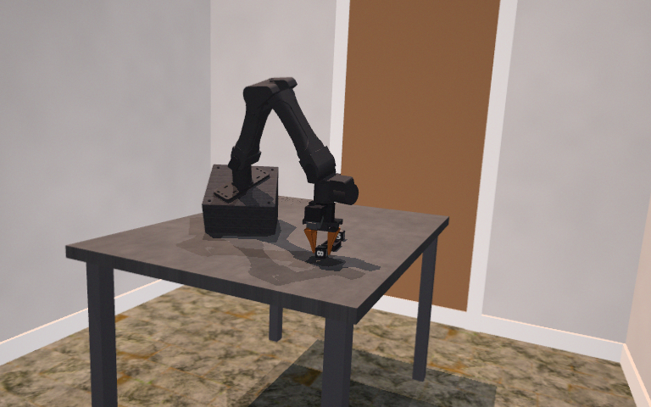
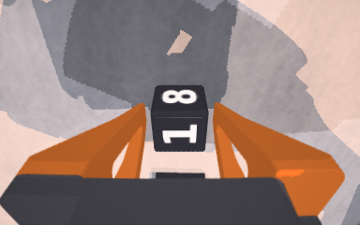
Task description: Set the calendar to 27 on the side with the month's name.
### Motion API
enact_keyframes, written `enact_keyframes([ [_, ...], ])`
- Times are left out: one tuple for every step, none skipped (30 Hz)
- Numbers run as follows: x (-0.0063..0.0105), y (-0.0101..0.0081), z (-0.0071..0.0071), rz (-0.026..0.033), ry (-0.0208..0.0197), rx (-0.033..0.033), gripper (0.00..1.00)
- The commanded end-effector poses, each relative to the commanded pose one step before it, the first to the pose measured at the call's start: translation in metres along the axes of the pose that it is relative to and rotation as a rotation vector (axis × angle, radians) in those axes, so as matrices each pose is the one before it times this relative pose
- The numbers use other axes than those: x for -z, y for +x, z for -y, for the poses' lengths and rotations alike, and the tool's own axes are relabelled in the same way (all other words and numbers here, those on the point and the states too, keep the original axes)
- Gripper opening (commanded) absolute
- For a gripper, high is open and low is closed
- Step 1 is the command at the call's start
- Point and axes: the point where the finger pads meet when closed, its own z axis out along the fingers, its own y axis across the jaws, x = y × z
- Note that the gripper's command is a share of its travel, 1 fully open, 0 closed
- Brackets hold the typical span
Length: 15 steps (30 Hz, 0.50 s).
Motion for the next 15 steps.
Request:
enact_keyframes([
  [0.00229, -0.00102, -0.00201, 0.00408, -0.00754, 0.00157, 0.45],
  [0.00000, 0.00000, 0.00000, 0.00000, 0.00000, 0.00000, 0.45],
  [0.00000, 0.00000, 0.00000, 0.00000, 0.00000, 0.00000, 0.45],
  [0.00000, 0.00000, 0.00000, 0.00000, 0.00000, 0.00000, 0.45],
  [0.00000, 0.00000, 0.00000, 0.00000, 0.00000, 0.00000, 0.45],
  [0.00000, 0.00000, 0.00000, 0.00000, 0.00000, 0.00000, 0.45],
  [0.00000, 0.00000, 0.00000, 0.00000, 0.00000, 0.00000, 0.45],
  [0.00003, 0.00000, 0.00000, 0.00000, 0.00000, 0.00000, 0.45],
  [0.00019, 0.00000, 0.00000, 0.00000, 0.00000, 0.00000, 0.45],
  [0.00049, 0.00000, -0.00001, 0.00000, 0.00000, 0.00000, 0.45],
  [0.00088, 0.00000, -0.00001, -0.00001, -0.00001, -0.00001, 0.45],
  [0.00135, 0.00000, -0.00001, -0.00001, -0.00001, -0.00001, 0.45],
  [0.00000, 0.00000, 0.00000, 0.00000, 0.00000, 0.00000, 0.45],
  [0.00000, 0.00000, 0.00000, 0.00000, 0.00000, 0.00000, 0.45],
  [0.00186, 0.00000, 0.00000, -0.00001, -0.00001, -0.00001, 0.45],
])
